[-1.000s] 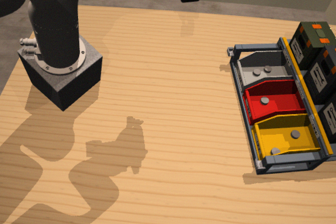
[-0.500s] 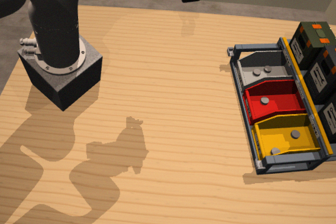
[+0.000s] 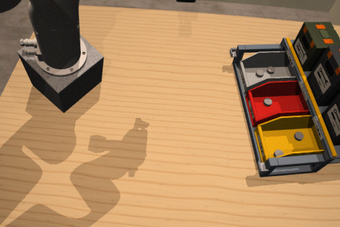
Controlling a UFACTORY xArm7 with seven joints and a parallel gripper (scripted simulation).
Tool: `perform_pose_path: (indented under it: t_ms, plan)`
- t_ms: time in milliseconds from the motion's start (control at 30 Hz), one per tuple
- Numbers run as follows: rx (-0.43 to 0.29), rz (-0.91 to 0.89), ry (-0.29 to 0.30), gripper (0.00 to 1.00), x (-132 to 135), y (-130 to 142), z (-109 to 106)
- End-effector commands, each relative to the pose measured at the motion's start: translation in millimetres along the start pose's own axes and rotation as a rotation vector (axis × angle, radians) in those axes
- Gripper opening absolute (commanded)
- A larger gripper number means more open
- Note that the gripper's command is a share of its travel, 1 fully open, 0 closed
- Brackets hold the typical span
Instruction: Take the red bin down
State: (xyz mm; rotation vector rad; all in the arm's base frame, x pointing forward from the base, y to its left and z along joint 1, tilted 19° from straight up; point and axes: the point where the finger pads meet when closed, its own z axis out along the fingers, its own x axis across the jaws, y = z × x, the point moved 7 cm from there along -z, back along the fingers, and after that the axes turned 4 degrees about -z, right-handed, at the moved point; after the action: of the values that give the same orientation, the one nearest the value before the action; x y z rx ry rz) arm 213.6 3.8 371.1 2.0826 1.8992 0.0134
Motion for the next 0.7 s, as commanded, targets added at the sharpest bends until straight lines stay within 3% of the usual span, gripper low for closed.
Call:
perform_pose_path:
  t_ms: [0,167,567,667]
  plan:
    - [-0.003,0.004,0.000,1.00,0.0,0.4,-1.1]
    - [-0.003,0.262,0.001,1.00,0.0,0.5,-1.1]
    - [-0.003,0.262,0.001,1.00,0.0,0.5,-1.1]
    - [-0.003,0.415,0.001,1.00,0.0,0.5,-1.1]
